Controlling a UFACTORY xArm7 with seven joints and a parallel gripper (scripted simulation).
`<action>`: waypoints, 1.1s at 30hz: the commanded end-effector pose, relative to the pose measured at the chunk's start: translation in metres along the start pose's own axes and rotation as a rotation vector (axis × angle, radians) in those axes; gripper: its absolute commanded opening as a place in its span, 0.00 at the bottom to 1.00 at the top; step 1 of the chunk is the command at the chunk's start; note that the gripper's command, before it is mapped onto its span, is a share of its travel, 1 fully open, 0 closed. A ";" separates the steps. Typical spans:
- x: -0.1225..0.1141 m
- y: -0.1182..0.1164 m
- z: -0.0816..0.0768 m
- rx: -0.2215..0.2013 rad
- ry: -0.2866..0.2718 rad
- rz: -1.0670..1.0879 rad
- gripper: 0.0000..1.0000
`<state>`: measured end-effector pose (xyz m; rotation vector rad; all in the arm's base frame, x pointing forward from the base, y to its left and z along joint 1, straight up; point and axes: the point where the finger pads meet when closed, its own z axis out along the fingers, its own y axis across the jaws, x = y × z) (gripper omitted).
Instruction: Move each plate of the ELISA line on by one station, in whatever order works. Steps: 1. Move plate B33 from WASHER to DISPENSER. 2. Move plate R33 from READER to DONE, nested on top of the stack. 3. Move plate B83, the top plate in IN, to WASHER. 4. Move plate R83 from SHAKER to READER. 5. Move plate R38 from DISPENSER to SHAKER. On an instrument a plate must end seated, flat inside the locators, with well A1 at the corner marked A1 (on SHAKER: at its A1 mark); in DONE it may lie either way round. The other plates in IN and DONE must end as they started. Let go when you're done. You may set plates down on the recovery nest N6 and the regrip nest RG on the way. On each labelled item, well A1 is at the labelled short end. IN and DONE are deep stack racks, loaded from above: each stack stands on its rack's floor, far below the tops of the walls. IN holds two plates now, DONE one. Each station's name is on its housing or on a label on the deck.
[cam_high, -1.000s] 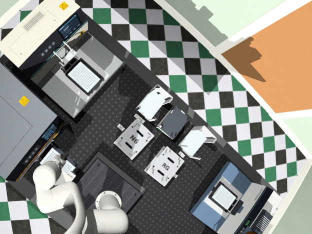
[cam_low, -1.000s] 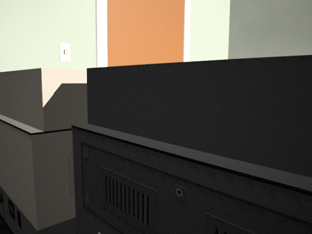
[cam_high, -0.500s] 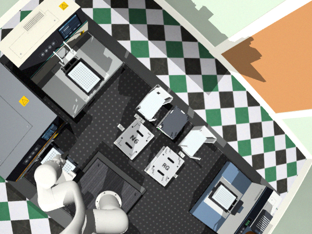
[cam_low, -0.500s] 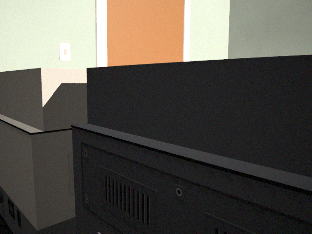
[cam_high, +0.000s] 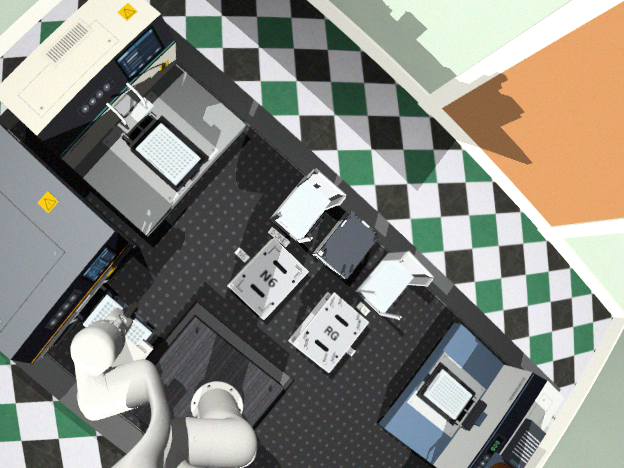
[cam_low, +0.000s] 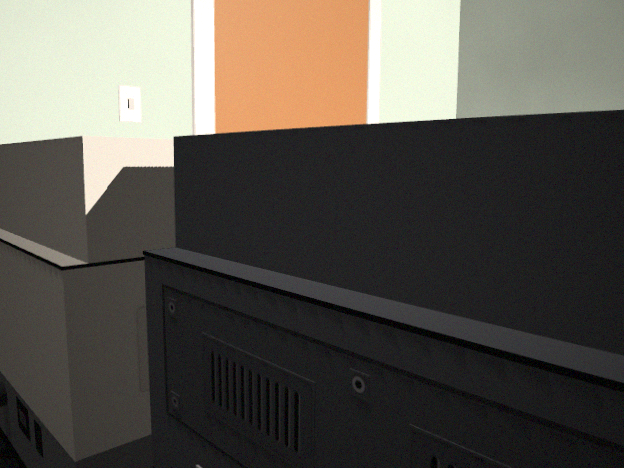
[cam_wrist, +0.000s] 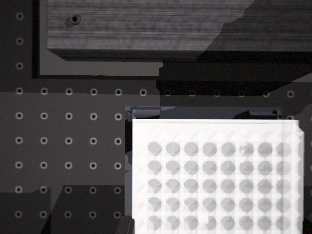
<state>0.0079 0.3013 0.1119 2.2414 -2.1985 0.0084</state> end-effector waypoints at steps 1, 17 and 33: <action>-0.001 0.000 -0.001 0.000 -0.003 0.000 0.00; -0.001 0.000 0.002 0.000 -0.003 0.000 0.00; -0.001 0.000 0.017 0.000 -0.003 0.000 0.00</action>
